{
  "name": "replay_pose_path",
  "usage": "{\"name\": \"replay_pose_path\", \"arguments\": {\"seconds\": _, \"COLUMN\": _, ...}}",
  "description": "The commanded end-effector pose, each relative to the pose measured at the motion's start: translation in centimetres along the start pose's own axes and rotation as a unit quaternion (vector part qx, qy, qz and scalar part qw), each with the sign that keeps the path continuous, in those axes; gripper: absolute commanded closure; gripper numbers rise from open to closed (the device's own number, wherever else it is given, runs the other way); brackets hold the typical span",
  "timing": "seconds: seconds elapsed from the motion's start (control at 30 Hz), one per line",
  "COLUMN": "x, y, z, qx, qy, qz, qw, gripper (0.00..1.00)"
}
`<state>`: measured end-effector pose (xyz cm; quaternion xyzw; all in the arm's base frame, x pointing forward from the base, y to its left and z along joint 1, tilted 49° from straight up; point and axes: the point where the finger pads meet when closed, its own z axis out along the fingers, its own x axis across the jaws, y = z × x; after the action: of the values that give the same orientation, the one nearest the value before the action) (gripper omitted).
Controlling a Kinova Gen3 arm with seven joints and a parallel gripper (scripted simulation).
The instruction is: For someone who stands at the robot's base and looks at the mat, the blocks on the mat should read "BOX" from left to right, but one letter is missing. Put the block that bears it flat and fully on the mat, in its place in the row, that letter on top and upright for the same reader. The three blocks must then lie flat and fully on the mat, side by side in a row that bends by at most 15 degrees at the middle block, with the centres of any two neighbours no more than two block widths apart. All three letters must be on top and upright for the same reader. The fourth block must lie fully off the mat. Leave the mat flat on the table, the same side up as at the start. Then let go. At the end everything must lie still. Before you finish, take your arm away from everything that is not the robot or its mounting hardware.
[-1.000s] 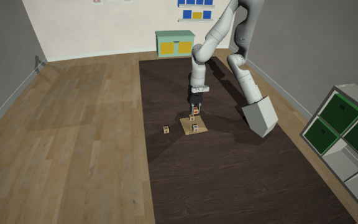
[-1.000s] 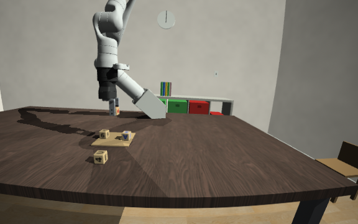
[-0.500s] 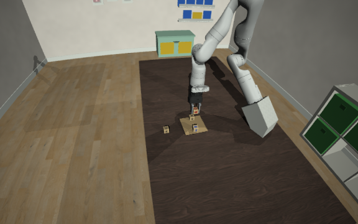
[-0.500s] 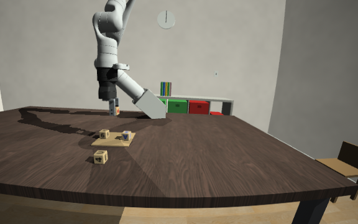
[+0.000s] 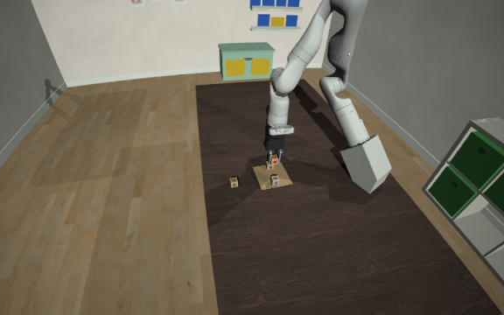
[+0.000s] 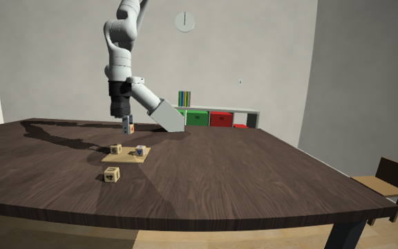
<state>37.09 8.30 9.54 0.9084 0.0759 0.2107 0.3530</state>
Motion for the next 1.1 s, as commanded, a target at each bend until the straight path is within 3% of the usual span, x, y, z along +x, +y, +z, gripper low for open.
{"name": "replay_pose_path", "arguments": {"seconds": 0.0, "x": -0.2, "y": 0.4, "z": 1.3, "qx": -0.003, "qy": -0.006, "qz": 0.004, "qw": 1.000, "gripper": 0.43}}
{"name": "replay_pose_path", "arguments": {"seconds": 0.37, "x": -0.3, "y": 0.4, "z": 6.3, "qx": -0.003, "qy": -0.006, "qz": 0.004, "qw": 1.000, "gripper": 0.43}}
{"name": "replay_pose_path", "arguments": {"seconds": 0.67, "x": -0.3, "y": 0.4, "z": 7.5, "qx": -0.003, "qy": -0.006, "qz": 0.004, "qw": 1.000, "gripper": 0.43}}
{"name": "replay_pose_path", "arguments": {"seconds": 1.07, "x": -0.3, "y": 0.4, "z": 7.6, "qx": -0.003, "qy": -0.006, "qz": 0.004, "qw": 1.000, "gripper": 0.43}}
